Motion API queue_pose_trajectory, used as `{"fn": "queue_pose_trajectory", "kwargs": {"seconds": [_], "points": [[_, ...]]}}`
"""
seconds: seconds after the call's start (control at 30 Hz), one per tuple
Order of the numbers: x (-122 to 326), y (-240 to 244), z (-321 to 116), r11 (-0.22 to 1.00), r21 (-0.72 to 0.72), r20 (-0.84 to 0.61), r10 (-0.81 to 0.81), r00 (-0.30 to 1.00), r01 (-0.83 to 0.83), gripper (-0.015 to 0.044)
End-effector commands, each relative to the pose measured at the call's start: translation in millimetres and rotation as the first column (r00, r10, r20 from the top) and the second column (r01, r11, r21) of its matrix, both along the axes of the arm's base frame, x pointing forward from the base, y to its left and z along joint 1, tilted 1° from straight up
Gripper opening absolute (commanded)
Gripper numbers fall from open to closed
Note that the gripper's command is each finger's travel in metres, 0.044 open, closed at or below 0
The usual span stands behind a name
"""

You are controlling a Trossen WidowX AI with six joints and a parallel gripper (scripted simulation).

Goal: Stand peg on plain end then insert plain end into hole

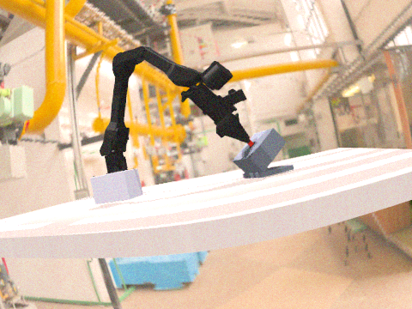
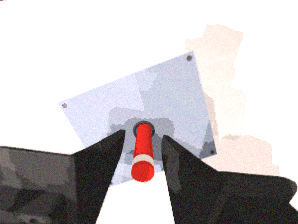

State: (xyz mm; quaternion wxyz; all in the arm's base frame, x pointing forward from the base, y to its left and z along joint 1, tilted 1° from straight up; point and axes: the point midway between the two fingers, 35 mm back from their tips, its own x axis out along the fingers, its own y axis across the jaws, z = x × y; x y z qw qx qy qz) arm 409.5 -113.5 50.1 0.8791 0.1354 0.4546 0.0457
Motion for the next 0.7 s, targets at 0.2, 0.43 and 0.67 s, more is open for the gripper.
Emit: {"fn": "queue_pose_trajectory", "kwargs": {"seconds": [0.2,0.43,0.67], "points": [[-2,-1,3,1.000,-0.001,0.000,-0.001,1.000,0.001,0.0420],[-8,-5,13,1.000,-0.002,-0.002,-0.002,1.000,0.002,0.0440],[-15,-8,23,1.000,-0.003,-0.003,-0.003,1.000,0.003,0.0440]]}}
